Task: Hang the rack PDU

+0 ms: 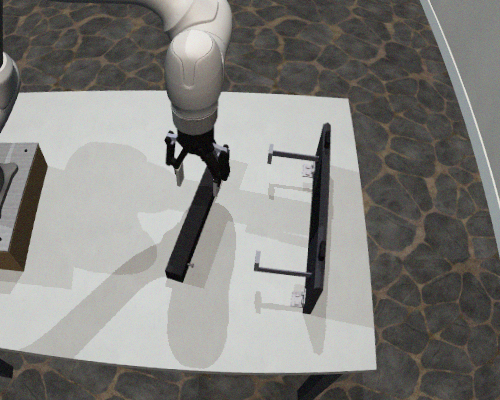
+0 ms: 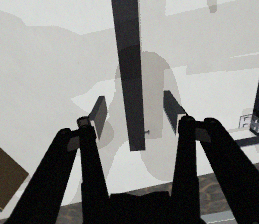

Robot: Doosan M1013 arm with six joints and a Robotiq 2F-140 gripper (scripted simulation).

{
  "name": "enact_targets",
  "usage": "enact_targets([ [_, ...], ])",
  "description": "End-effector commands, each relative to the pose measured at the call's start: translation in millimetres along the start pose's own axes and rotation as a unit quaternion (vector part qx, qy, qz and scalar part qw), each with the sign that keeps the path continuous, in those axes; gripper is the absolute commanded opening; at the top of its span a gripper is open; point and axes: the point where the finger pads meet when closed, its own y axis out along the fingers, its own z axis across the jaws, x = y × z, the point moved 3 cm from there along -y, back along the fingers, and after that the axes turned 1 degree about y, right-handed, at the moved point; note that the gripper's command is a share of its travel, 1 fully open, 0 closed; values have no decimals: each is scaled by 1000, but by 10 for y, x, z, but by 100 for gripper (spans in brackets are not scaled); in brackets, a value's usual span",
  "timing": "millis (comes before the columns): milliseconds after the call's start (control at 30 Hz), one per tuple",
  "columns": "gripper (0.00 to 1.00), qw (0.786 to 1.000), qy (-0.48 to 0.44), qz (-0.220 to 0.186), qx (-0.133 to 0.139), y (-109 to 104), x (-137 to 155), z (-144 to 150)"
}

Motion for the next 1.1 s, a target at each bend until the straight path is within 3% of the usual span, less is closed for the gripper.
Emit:
enact_targets([
  [0, 55, 1000, -2, 1, -1, 189, -14, -8],
  [767, 55, 1000, -2, 1, -1, 413, -13, -6],
  [1067, 55, 1000, -2, 1, -1, 891, -14, -7],
])
